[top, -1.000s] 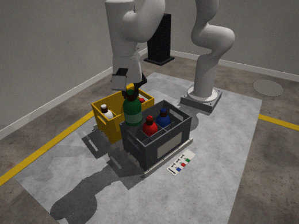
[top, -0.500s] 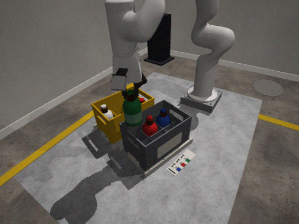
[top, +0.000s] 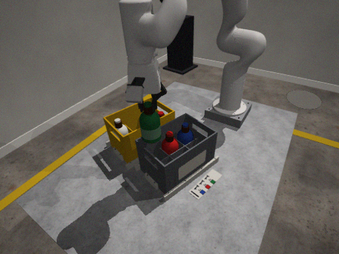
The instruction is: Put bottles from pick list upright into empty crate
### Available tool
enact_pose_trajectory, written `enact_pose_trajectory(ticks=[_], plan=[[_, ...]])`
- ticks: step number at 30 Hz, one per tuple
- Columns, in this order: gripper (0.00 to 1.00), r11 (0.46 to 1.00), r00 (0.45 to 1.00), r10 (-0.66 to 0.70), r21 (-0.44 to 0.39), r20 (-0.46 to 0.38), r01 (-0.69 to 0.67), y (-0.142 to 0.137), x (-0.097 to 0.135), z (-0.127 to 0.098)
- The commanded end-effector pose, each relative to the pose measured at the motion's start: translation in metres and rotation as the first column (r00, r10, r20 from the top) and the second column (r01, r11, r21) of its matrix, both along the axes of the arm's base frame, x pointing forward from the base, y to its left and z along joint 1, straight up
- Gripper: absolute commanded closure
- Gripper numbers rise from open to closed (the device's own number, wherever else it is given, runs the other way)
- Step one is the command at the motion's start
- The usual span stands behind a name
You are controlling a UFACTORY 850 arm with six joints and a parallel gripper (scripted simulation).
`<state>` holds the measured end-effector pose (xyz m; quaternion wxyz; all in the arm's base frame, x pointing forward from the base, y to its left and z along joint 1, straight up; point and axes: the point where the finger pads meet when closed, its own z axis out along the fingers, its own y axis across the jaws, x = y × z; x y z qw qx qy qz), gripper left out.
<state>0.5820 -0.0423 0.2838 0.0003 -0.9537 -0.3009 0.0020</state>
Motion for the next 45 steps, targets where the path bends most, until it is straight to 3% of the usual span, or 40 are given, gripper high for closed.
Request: enact_pose_trajectory(ticks=[1, 14, 45], plan=[[1.00, 1.000, 1.000, 0.000, 0.000, 0.003, 0.000, 0.000, 0.001, 0.001], [1.00, 1.000, 1.000, 0.000, 0.000, 0.003, 0.000, 0.000, 0.001, 0.001], [1.00, 1.000, 1.000, 0.000, 0.000, 0.002, 0.000, 0.000, 0.001, -0.026]])
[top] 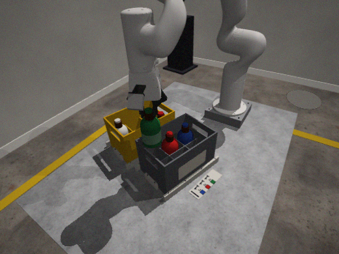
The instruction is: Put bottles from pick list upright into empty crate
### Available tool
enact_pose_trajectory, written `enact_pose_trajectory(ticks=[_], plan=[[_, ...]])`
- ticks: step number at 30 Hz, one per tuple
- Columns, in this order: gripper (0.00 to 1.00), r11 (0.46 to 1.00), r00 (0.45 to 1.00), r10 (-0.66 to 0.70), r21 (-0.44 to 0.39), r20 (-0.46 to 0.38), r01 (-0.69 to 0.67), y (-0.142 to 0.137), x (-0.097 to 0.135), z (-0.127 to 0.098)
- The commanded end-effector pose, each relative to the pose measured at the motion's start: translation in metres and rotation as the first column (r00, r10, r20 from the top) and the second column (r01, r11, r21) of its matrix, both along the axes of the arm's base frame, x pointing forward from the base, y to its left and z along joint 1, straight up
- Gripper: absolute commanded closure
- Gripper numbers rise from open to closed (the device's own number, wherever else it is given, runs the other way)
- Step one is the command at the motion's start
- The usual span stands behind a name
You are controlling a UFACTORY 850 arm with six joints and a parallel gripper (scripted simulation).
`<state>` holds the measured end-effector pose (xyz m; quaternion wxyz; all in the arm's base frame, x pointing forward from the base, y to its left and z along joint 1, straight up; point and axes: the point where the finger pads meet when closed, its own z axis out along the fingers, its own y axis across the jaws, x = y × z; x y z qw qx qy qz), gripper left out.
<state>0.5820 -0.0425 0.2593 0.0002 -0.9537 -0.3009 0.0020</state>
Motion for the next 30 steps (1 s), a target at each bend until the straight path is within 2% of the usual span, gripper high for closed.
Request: enact_pose_trajectory(ticks=[1, 30], plan=[[1.00, 1.000, 1.000, 0.000, 0.000, 0.002, 0.000, 0.000, 0.001, -0.002], [1.00, 1.000, 1.000, 0.000, 0.000, 0.002, 0.000, 0.000, 0.001, -0.028]])
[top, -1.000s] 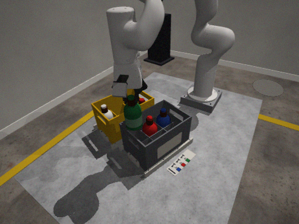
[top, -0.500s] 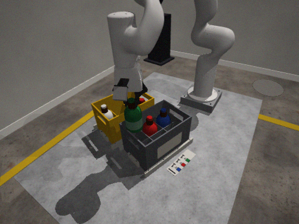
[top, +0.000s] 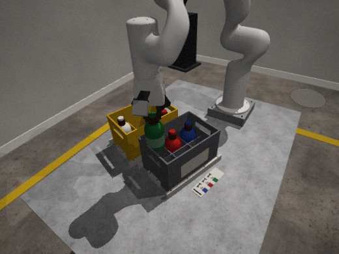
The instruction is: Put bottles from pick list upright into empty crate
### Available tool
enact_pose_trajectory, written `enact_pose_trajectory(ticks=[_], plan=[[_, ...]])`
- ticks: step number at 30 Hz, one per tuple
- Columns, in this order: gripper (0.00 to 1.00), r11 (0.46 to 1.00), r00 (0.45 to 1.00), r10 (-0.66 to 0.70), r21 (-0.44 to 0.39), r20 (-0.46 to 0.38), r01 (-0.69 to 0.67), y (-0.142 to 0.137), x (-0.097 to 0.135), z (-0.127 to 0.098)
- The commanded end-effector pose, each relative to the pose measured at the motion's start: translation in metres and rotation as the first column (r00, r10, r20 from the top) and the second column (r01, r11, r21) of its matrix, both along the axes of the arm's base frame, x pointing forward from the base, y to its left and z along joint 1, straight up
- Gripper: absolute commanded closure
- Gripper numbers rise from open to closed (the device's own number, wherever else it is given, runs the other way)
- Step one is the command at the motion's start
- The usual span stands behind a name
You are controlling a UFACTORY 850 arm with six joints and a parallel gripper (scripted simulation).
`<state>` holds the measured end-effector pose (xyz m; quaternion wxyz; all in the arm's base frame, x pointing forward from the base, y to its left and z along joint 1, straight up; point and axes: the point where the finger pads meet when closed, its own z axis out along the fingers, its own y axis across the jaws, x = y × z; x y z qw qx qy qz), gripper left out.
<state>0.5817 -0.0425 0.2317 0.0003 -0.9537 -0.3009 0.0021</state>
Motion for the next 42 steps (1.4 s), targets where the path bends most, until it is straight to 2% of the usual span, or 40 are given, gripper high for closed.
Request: enact_pose_trajectory(ticks=[1, 42], plan=[[1.00, 1.000, 1.000, 0.000, 0.000, 0.003, 0.000, 0.000, 0.001, -0.001], [1.00, 1.000, 1.000, 0.000, 0.000, 0.003, 0.000, 0.000, 0.001, -0.038]])
